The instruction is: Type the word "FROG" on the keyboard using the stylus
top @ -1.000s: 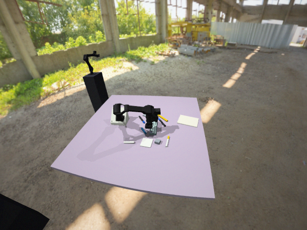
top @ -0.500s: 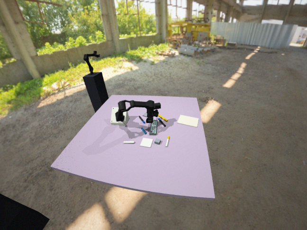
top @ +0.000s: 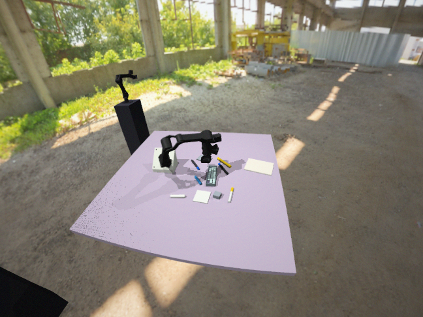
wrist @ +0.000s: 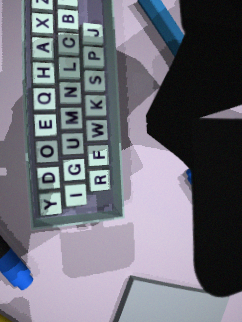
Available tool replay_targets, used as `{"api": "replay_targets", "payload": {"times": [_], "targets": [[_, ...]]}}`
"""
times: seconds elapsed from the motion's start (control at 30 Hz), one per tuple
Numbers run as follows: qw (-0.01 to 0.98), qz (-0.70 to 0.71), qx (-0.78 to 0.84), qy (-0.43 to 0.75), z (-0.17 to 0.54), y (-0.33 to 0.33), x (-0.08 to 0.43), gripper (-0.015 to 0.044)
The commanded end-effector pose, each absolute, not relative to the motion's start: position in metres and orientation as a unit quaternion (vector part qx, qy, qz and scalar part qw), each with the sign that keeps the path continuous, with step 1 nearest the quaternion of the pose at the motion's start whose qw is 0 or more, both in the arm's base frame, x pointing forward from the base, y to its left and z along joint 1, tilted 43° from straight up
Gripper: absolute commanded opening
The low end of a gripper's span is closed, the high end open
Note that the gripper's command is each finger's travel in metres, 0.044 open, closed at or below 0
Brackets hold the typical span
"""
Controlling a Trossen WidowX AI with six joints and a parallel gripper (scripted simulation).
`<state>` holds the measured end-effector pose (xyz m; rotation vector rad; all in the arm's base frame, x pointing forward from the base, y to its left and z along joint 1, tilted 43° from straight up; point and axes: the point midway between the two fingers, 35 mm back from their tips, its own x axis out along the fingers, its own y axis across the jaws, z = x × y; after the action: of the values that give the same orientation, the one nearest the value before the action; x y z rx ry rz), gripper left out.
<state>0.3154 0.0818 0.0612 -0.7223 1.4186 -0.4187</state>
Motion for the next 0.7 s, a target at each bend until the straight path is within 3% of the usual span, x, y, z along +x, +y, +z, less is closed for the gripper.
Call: {"api": "replay_targets", "payload": {"times": [0.0,0.17,0.3,0.43,0.67], "targets": [[0.678,-0.190,-0.319,0.634,0.0656,0.0841,0.3136,0.0000],[0.678,-0.190,-0.319,0.634,0.0625,0.0823,0.3155,0.0000],[0.677,-0.190,-0.321,0.635,0.0619,0.0809,0.3154,0.0105],[0.677,-0.190,-0.321,0.635,0.0619,0.0809,0.3154,0.0000],[0.677,-0.190,-0.321,0.635,0.0619,0.0809,0.3154,0.0000]]}}
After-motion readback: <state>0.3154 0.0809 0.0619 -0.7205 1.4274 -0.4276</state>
